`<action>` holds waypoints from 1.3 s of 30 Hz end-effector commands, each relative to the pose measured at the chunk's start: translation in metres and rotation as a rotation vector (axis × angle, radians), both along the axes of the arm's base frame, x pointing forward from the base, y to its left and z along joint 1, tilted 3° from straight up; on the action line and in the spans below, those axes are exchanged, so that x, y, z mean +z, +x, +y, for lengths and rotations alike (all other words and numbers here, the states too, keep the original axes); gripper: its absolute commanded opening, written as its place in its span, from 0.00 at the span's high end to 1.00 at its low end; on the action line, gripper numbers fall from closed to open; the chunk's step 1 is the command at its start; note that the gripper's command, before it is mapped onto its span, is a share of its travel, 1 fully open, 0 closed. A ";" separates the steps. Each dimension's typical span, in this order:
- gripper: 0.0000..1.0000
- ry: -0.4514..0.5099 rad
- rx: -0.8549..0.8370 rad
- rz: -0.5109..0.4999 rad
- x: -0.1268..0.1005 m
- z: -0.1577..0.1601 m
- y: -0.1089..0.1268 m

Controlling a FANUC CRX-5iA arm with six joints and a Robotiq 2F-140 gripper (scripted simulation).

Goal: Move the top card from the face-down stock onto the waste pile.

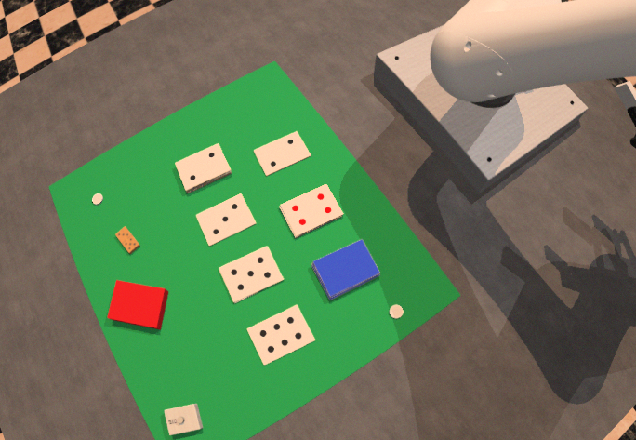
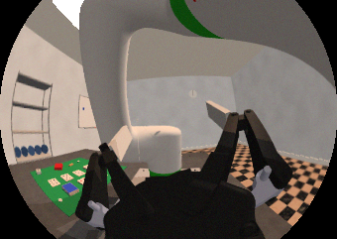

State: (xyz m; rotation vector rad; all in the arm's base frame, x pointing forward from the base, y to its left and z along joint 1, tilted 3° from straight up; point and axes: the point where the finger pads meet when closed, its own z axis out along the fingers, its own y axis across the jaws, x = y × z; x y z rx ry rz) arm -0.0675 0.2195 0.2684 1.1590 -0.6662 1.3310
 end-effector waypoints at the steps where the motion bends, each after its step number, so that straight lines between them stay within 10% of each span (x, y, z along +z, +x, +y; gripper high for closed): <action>1: 0.00 0.000 0.000 0.000 0.000 0.000 0.000; 21: 0.00 0.028 -0.018 -0.008 -0.004 -0.002 0.003; 39: 0.00 0.679 -0.522 -0.353 -0.144 -0.004 0.099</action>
